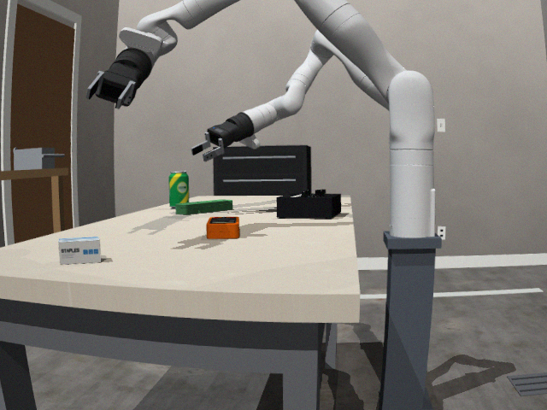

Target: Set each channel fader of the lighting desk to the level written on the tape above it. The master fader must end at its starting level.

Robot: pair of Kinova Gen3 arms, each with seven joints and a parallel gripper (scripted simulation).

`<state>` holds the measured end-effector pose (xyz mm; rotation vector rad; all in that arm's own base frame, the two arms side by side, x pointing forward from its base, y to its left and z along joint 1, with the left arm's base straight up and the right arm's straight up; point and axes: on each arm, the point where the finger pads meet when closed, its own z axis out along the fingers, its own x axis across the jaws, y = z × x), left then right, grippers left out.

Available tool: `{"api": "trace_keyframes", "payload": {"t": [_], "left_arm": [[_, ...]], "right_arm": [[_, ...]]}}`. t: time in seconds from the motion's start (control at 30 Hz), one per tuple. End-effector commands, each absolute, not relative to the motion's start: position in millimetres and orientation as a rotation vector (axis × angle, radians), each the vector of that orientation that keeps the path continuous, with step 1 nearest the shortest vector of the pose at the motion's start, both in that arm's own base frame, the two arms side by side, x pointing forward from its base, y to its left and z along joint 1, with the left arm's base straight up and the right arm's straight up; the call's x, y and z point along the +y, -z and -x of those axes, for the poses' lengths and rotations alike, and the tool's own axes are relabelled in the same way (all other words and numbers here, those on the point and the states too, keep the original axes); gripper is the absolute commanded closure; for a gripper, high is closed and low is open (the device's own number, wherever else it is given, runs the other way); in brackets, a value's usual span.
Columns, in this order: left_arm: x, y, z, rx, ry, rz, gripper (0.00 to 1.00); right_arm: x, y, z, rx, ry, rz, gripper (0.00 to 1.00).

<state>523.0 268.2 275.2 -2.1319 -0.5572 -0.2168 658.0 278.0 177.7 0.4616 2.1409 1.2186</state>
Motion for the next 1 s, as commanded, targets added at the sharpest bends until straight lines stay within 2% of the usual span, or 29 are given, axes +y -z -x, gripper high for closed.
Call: {"api": "trace_keyframes", "payload": {"t": [0.0,0.53,0.97], "left_arm": [[268.4,-276.5,-523.2,-0.559,0.220,2.131,0.00],[268.4,-276.5,-523.2,-0.559,0.220,2.131,0.00],[268.4,-276.5,-523.2,-0.559,0.220,2.131,0.00]], "right_arm": [[268.7,-172.2,-660.2,2.163,-1.188,-0.490,0.00],[143.5,-118.3,-652.9,2.330,-0.844,-0.896,0.00],[16.9,-105.6,-596.5,2.342,-0.492,-1.422,0.00]]}}
